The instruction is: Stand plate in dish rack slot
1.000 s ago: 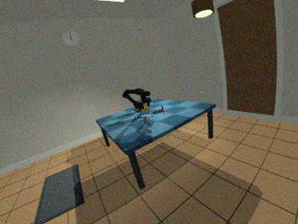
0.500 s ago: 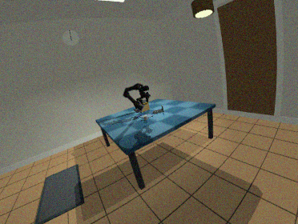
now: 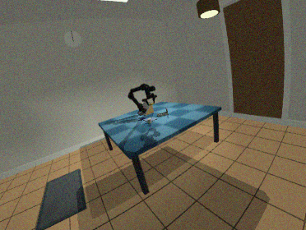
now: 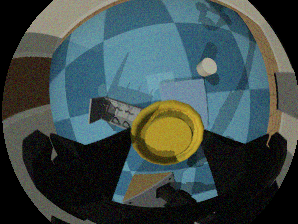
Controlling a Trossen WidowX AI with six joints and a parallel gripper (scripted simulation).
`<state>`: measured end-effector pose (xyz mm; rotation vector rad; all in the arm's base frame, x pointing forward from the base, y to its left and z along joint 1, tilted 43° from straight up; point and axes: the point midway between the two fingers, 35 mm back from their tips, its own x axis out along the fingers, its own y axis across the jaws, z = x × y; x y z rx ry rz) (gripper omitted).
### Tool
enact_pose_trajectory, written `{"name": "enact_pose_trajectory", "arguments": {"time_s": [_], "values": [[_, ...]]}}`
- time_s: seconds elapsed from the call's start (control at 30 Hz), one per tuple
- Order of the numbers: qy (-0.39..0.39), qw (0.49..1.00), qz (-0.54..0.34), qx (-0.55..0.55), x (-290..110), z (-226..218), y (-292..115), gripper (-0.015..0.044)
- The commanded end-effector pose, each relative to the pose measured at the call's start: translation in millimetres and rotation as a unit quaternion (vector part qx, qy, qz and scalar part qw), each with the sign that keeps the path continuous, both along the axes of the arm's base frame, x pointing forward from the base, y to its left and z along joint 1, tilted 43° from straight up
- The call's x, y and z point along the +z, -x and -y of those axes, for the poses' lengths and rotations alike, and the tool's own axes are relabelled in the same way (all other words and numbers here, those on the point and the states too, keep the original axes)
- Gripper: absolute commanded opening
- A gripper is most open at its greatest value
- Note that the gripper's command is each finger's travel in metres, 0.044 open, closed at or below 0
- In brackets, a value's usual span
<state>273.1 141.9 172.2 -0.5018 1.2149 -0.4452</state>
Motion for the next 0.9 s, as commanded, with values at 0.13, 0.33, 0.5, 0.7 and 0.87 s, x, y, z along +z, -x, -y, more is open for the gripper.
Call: {"name": "enact_pose_trajectory", "arguments": {"time_s": [0.13,0.33,0.5,0.7,0.87], "values": [[-0.027,0.99,0.063,-0.122,-34.2,-25.1,28.3,0.0],[-0.031,0.986,0.075,-0.142,-39.4,-28.8,33.3,0.0],[-0.031,0.987,0.073,-0.142,-39.8,-28.4,33.2,0.0],[-0.044,0.991,0.007,-0.127,-53.2,-18.3,32.8,0.0],[-0.062,0.991,-0.051,-0.108,-65.1,-9.8,32.6,0.0]]}}
